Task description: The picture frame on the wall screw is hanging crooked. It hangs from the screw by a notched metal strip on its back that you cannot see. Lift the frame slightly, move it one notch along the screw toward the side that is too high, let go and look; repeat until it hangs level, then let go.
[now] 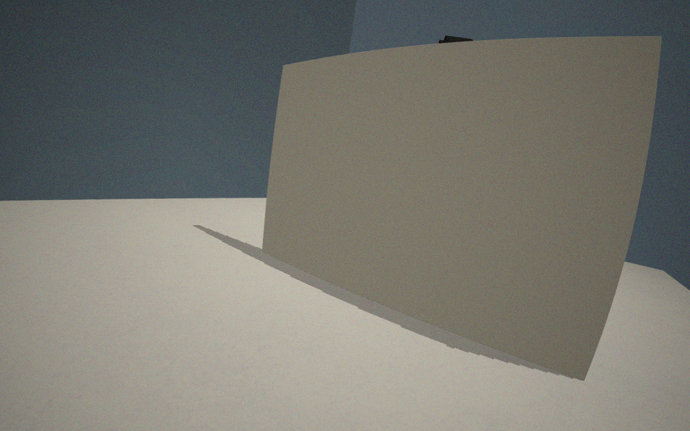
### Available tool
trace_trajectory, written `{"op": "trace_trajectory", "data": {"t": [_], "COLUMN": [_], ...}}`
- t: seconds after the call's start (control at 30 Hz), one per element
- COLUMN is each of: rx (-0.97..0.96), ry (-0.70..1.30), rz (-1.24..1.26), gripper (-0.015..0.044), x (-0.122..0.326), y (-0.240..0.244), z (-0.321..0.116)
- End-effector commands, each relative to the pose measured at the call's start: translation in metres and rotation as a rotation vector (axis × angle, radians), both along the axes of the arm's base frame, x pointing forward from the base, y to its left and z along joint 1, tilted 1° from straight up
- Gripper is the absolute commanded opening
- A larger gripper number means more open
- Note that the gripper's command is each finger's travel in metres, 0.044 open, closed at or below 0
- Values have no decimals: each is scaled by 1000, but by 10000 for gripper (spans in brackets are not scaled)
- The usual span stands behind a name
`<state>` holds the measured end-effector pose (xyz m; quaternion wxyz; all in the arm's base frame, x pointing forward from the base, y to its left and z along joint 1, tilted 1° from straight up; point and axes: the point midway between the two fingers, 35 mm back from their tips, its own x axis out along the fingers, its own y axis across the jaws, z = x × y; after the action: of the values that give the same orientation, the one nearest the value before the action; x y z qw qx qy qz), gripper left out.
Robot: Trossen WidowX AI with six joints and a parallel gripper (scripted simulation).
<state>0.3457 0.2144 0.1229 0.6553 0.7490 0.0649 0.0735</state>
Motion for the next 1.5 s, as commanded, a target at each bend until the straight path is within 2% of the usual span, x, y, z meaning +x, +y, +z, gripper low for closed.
{"op": "trace_trajectory", "data": {"t": [0.0,0.17,1.17,1.23,1.27,1.47], "rx": [-4,-4,-4,-4,-4,-4], "ry": [1,1,1,1,1,1], "rz": [4,4,4,4,4,4], "gripper": [260,260,60,7,0,0], "x": [0,0,0,0,0,0], "y": [1,1,1,1,1,1], "z": [-1,-1,-1,-1,-1,-1]}}
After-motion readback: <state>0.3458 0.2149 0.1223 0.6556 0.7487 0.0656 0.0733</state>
